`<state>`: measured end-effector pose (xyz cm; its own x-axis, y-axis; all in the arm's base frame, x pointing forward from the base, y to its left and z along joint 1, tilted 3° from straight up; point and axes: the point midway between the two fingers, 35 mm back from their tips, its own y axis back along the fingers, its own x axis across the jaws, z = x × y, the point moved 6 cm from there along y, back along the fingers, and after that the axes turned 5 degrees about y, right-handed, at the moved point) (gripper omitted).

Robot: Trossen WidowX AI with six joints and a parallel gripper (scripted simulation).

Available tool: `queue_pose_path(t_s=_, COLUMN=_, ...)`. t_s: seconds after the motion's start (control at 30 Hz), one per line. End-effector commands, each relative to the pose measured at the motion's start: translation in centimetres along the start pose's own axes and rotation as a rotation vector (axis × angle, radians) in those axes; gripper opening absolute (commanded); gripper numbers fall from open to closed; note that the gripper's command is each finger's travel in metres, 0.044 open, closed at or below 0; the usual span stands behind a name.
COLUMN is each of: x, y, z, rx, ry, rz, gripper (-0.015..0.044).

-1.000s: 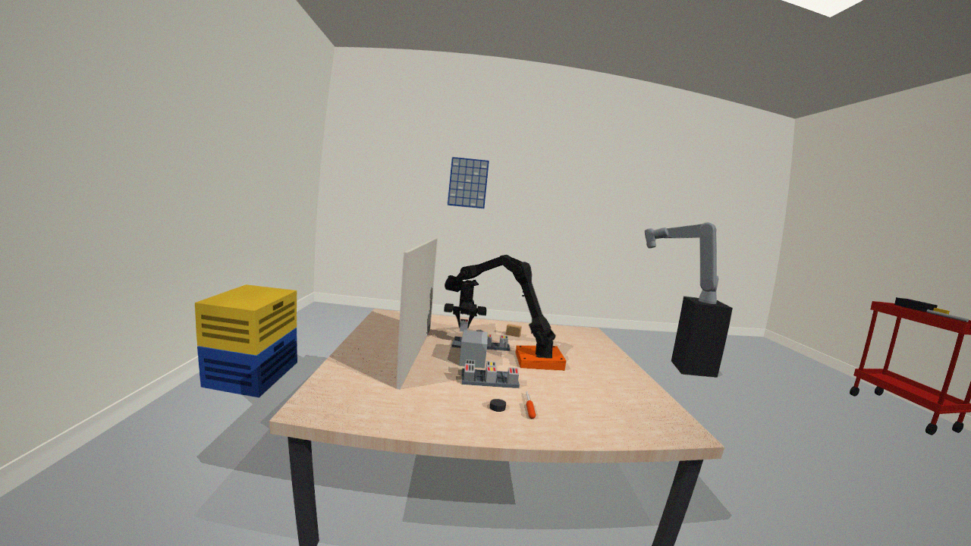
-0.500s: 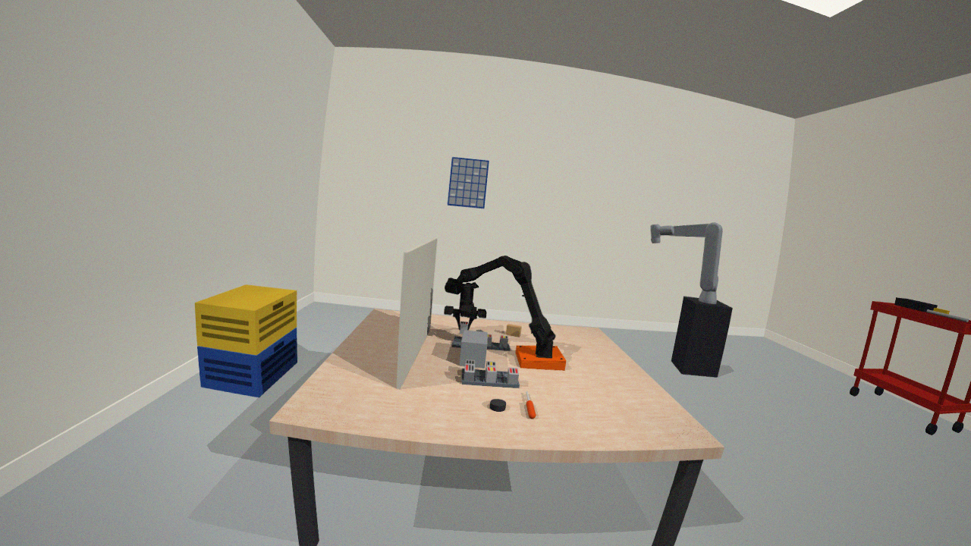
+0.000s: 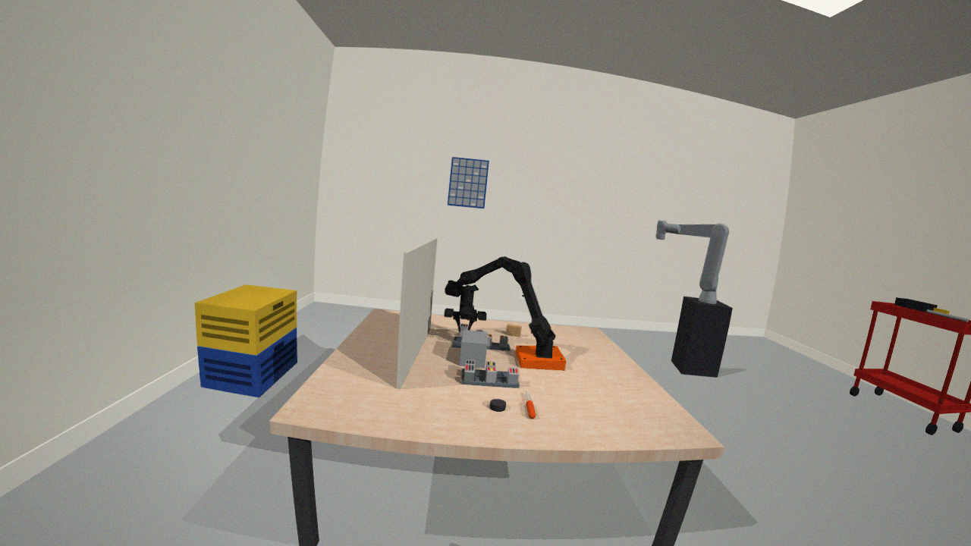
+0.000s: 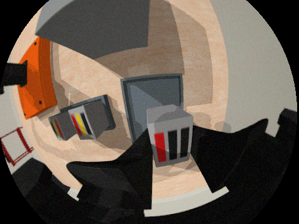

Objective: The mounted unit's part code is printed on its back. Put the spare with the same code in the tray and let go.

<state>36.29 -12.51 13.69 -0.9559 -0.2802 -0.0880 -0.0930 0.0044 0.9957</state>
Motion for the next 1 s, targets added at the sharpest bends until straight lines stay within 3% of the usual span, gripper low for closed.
queue_pose_path(t_s=0.0, x=0.1, y=-0.4, z=0.1, rx=-0.004, ry=-0.003, rz=0.001, gripper=0.0000)
queue_pose_path(t_s=0.97, x=0.5, y=-2.6, z=0.4, rx=-0.004, ry=-0.003, rz=0.002, gripper=0.0000)
